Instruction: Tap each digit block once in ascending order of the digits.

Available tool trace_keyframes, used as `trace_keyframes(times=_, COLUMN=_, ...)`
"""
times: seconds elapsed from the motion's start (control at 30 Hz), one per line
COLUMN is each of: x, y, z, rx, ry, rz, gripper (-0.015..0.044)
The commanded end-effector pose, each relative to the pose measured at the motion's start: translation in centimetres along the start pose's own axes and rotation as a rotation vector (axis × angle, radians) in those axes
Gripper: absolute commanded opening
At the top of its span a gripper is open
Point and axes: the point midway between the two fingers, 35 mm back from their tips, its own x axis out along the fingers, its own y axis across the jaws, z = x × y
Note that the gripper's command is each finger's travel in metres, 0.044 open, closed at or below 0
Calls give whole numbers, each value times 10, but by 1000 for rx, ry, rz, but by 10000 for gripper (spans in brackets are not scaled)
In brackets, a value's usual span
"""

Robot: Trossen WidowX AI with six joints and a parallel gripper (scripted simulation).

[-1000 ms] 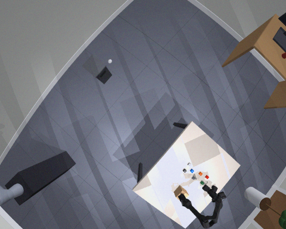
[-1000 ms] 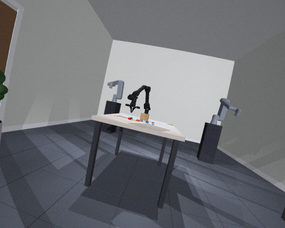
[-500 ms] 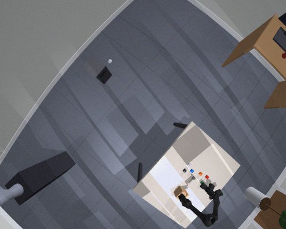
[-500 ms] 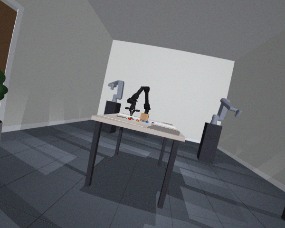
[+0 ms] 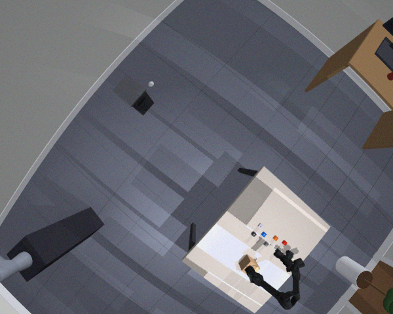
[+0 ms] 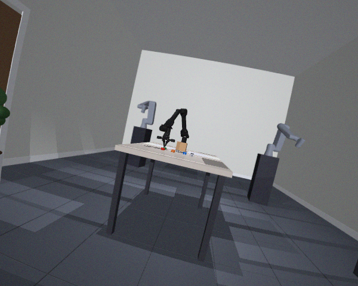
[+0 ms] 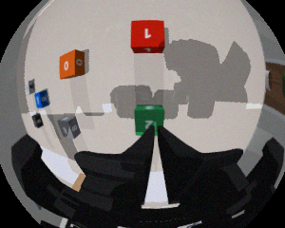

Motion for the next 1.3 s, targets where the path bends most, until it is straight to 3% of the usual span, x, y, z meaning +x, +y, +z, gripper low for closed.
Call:
trace_keyframes(times=0.0, x=3, y=0, z=-1, rx=-4, ry=8, rz=2, gripper=20)
trace_keyframes(times=0.13, x=-25, y=0, z=-1, rx=-3, ry=7, rz=2, gripper=20)
trace_keyframes(times=0.3, x=-30, y=0, z=0, rx=-4, ry=8, rz=2, gripper=20)
trace_keyframes(times=0.47, x=-105, y=0, z=1, rx=-4, ry=7, rz=2, gripper=20)
trace_keyframes(times=0.7, x=-108, y=8, z=4, rx=-2, ry=6, rz=3, gripper=20)
trace_keyframes(times=1.0, x=-110, y=127, z=36, rx=12, ry=-6, rz=21, gripper=20)
trace_keyframes(times=1.27, x=-112, y=235, z=21, rx=16, ry=-2, rz=35, gripper=20)
